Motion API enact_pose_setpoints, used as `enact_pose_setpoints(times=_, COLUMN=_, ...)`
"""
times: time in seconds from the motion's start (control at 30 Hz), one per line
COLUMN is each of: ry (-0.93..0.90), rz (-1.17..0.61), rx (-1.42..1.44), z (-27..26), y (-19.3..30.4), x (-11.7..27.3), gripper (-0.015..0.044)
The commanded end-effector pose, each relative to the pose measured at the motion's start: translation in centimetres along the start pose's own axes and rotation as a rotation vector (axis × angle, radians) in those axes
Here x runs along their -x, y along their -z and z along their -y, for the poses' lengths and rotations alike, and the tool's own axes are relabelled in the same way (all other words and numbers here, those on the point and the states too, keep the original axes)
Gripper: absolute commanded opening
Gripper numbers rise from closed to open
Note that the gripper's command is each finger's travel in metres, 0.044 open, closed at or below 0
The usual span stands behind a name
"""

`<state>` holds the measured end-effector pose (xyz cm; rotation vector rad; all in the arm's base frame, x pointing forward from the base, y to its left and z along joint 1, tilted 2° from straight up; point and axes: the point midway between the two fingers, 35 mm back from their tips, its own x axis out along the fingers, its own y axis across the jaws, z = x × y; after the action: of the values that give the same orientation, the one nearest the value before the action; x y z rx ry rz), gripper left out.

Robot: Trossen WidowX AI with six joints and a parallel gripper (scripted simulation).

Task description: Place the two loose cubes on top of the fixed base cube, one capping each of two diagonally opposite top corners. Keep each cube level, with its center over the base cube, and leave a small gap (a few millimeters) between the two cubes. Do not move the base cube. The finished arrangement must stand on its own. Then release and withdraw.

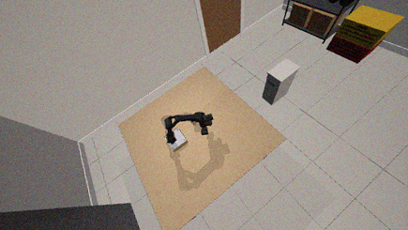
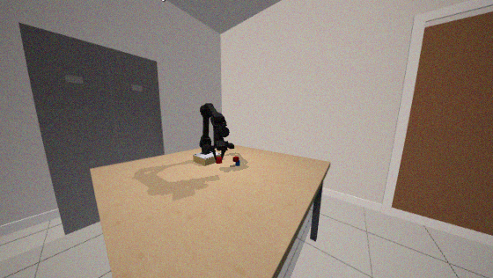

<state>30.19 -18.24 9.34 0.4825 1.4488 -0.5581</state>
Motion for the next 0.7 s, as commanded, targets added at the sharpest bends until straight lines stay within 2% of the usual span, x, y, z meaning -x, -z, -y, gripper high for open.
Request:
enact_pose_setpoints(times=0.0, ry=-0.003, rz=0.007, rx=0.0, z=0.0, y=0.0, x=0.9, gripper=0.0105)
enact_pose_setpoints(times=0.43, ry=-0.003, rz=-0.001, rx=0.008, z=-0.1, y=0.3, x=2.5, gripper=0.0105)
enact_pose_setpoints(times=0.67, ry=-0.006, rz=-0.002, rx=0.176, z=-2.1, y=1.0, x=2.4, gripper=0.0105)
